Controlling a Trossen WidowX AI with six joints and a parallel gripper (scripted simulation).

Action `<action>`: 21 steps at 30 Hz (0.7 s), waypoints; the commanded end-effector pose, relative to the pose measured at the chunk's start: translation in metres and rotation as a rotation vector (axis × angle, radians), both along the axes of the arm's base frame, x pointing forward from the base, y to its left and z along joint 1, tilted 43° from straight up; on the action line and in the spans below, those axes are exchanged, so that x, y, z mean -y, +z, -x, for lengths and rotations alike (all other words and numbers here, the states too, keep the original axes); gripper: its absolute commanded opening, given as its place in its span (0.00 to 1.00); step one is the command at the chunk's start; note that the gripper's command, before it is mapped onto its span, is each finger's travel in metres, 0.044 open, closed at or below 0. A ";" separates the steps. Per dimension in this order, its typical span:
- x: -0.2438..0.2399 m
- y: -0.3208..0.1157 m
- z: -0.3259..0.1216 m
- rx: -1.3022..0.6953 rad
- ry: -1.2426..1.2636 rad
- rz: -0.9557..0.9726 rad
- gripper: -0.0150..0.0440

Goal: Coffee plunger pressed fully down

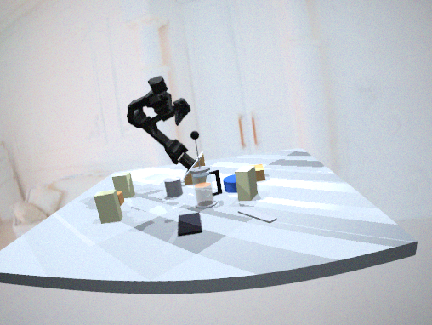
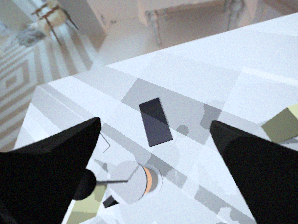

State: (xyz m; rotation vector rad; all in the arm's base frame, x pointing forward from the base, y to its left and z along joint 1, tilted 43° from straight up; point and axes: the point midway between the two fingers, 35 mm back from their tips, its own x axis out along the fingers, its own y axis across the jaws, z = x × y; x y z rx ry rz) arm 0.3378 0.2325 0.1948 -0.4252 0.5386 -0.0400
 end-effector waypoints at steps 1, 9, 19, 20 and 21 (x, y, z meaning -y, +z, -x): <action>-0.041 -0.016 0.040 -0.021 0.171 0.171 1.00; -0.071 -0.034 0.082 -0.013 0.340 0.329 1.00; -0.037 -0.071 0.072 -0.011 0.339 0.330 1.00; -0.037 -0.071 0.071 -0.011 0.339 0.330 1.00; -0.037 -0.071 0.070 -0.011 0.339 0.329 1.00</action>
